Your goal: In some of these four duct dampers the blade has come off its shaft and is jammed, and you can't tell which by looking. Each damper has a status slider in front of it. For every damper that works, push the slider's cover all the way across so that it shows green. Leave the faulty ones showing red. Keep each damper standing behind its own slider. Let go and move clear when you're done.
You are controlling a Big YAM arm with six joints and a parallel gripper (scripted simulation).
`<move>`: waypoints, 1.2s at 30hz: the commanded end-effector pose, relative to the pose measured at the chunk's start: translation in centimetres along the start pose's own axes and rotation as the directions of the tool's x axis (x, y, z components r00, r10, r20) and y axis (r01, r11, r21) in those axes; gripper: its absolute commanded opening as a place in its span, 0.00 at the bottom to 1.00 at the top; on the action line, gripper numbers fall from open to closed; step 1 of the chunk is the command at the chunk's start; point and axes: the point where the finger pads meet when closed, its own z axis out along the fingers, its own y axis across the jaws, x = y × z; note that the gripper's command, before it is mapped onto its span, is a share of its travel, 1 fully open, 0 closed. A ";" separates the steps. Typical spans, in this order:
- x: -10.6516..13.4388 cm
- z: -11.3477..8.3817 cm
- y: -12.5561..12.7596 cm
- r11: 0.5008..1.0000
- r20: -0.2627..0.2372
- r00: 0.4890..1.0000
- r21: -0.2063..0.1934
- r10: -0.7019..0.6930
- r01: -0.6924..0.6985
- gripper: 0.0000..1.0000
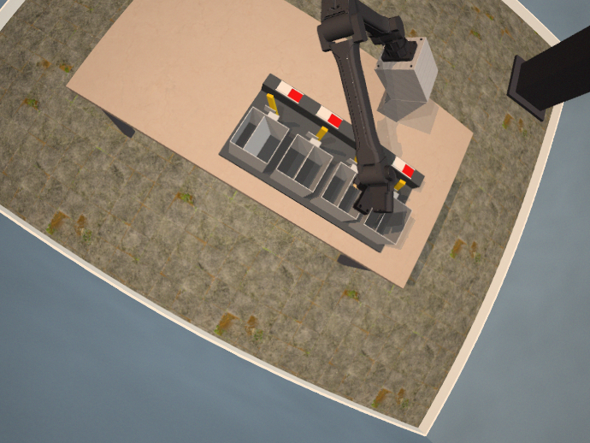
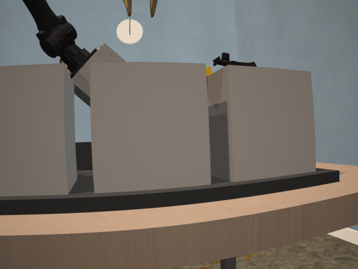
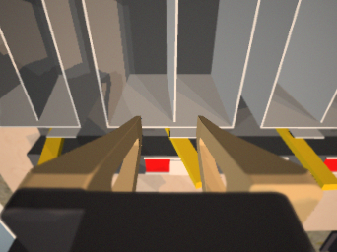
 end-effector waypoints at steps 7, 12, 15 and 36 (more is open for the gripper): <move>-1.0 -1.0 -0.8 1.000 0.012 1.000 -0.006 0.022 -0.022 0.36; -1.0 -1.0 -0.8 1.000 0.012 1.000 -0.006 0.022 -0.022 0.36; -1.0 -1.0 -0.8 1.000 0.012 1.000 -0.006 0.022 -0.022 0.36; -1.7 -1.9 6.0 1.000 0.026 1.000 -0.014 0.002 -0.002 0.36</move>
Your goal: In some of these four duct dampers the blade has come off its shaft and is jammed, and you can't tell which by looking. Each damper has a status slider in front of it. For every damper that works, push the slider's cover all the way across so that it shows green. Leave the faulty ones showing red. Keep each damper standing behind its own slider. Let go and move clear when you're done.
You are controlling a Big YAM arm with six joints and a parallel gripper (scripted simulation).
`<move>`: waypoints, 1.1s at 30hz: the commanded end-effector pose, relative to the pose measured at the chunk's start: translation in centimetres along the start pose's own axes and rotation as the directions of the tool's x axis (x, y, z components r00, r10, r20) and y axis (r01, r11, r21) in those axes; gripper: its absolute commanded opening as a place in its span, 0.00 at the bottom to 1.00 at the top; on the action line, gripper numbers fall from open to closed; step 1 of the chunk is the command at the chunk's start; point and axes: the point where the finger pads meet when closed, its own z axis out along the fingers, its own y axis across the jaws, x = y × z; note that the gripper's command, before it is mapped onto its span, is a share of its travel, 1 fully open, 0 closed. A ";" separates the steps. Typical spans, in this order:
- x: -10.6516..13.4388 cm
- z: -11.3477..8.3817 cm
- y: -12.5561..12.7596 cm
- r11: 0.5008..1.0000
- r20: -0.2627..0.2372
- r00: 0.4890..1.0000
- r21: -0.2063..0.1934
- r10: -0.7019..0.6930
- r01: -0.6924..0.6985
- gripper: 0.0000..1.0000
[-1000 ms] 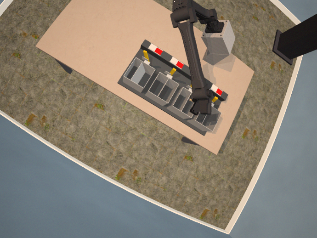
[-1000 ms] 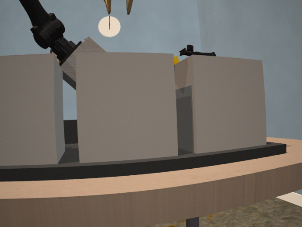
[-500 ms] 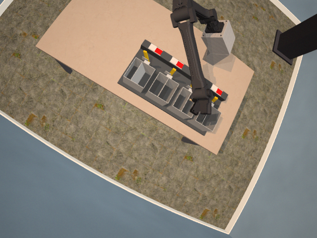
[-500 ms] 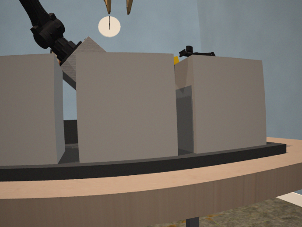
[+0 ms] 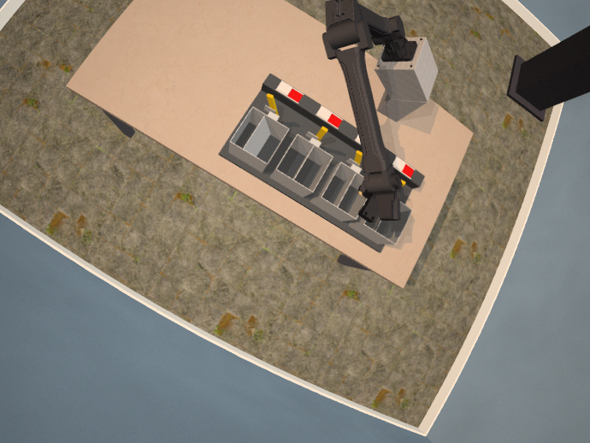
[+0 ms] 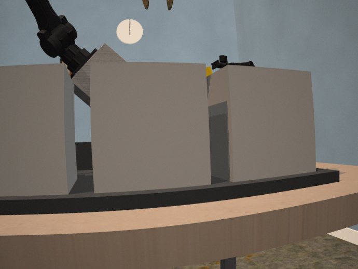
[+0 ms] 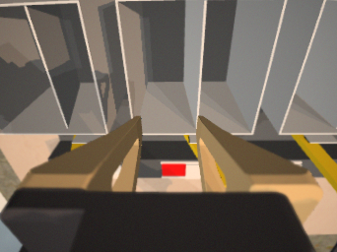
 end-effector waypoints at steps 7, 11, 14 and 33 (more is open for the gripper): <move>-0.1 -1.0 9.8 1.000 0.013 1.000 0.000 -0.015 0.015 0.36; 0.3 -0.9 12.9 1.000 0.013 1.000 0.000 -0.015 0.015 0.36; 0.9 -0.7 16.2 1.000 0.013 1.000 0.002 -0.014 0.014 0.36; 1.3 0.8 15.5 1.000 -0.017 1.000 0.015 -0.012 0.012 0.36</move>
